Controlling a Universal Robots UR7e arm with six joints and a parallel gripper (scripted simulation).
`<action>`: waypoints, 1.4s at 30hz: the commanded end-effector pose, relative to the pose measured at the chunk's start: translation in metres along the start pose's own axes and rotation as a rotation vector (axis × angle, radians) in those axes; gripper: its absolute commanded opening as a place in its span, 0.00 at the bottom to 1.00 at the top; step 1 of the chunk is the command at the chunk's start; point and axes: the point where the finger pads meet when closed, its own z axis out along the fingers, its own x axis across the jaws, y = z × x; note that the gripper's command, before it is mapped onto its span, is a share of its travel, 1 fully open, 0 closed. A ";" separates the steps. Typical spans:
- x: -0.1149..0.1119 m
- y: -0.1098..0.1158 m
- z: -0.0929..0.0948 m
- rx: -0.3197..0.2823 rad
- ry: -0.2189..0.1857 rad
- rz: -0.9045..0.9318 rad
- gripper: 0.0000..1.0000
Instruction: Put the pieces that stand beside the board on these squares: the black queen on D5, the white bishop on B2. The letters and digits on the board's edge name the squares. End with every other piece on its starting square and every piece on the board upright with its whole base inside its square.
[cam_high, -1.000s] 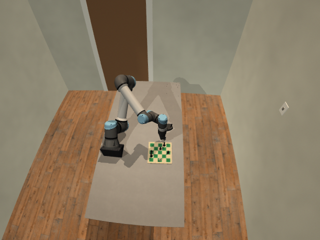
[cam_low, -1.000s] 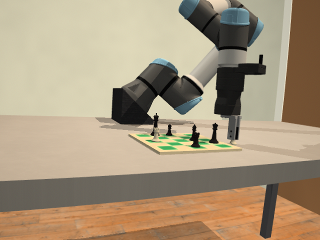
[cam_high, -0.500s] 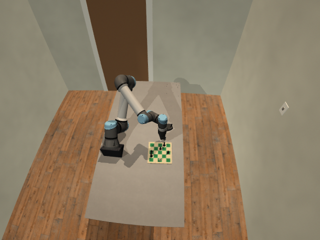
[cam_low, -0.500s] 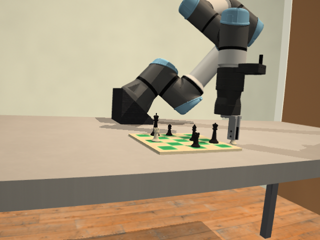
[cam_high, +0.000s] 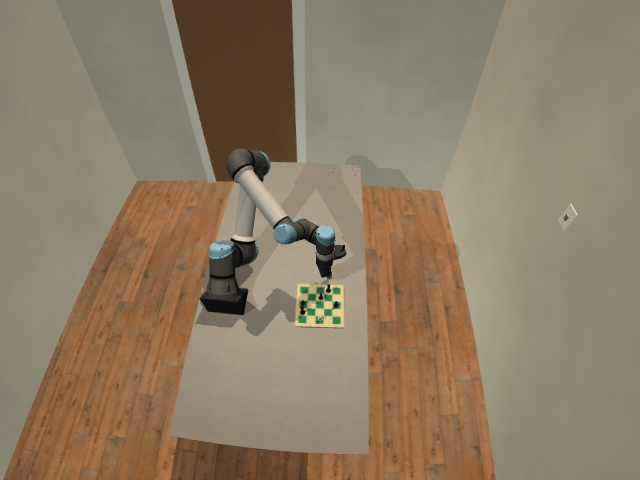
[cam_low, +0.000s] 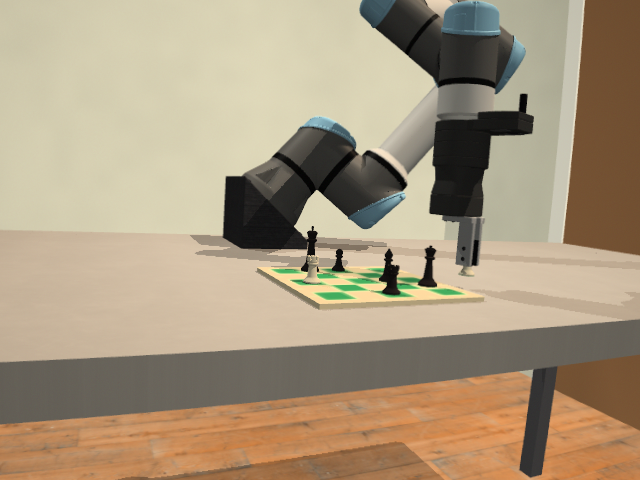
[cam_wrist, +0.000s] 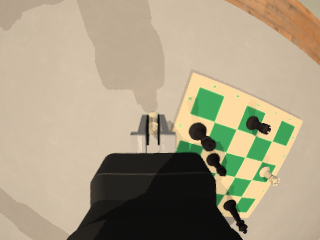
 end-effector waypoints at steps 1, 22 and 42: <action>0.000 0.000 -0.023 0.001 0.000 -0.001 0.00; 0.000 0.000 -0.081 0.001 0.000 -0.001 0.00; 0.117 0.090 -0.089 -0.001 0.009 0.231 0.00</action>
